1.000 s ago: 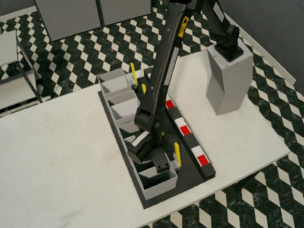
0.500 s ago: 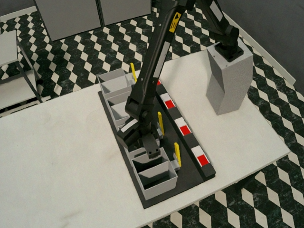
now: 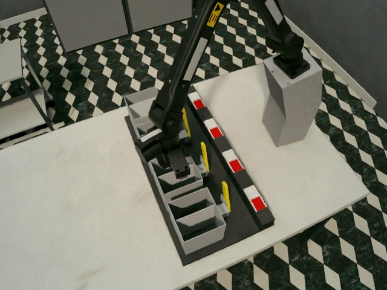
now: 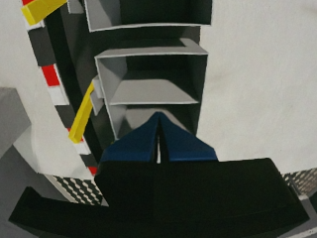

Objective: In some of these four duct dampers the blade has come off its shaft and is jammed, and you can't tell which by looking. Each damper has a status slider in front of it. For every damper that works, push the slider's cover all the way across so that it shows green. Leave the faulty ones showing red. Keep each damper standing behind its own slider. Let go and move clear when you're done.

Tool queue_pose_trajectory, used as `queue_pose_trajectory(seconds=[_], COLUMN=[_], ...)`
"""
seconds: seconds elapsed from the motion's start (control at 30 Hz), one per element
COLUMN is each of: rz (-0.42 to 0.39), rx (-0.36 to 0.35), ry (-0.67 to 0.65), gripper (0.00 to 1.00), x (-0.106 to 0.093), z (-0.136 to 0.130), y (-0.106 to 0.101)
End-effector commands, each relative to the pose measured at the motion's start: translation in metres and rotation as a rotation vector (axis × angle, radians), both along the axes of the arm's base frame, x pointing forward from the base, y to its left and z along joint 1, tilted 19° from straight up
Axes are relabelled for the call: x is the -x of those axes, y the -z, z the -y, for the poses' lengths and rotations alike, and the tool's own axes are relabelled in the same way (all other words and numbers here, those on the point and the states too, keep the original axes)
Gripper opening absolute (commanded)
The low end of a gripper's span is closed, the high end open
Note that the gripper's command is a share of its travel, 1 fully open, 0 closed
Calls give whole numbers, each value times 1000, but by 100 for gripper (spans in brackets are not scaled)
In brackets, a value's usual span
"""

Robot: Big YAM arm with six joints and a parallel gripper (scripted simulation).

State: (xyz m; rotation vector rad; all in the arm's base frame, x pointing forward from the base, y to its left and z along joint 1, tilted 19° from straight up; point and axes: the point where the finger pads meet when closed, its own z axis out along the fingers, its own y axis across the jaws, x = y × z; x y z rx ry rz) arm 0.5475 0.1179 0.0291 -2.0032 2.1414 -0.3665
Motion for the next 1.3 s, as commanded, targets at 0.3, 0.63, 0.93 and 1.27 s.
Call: queue_pose_trajectory(seconds=[0.3,0.63,0.93,1.27], rz=[61,62,51,55], rx=[7,8,8,8], ry=[-29,-52,-42,-37], gripper=[0,0,0,0], x=[14,8,5,1], z=[129,123,126,129], y=[-26,-27,-13,-10])
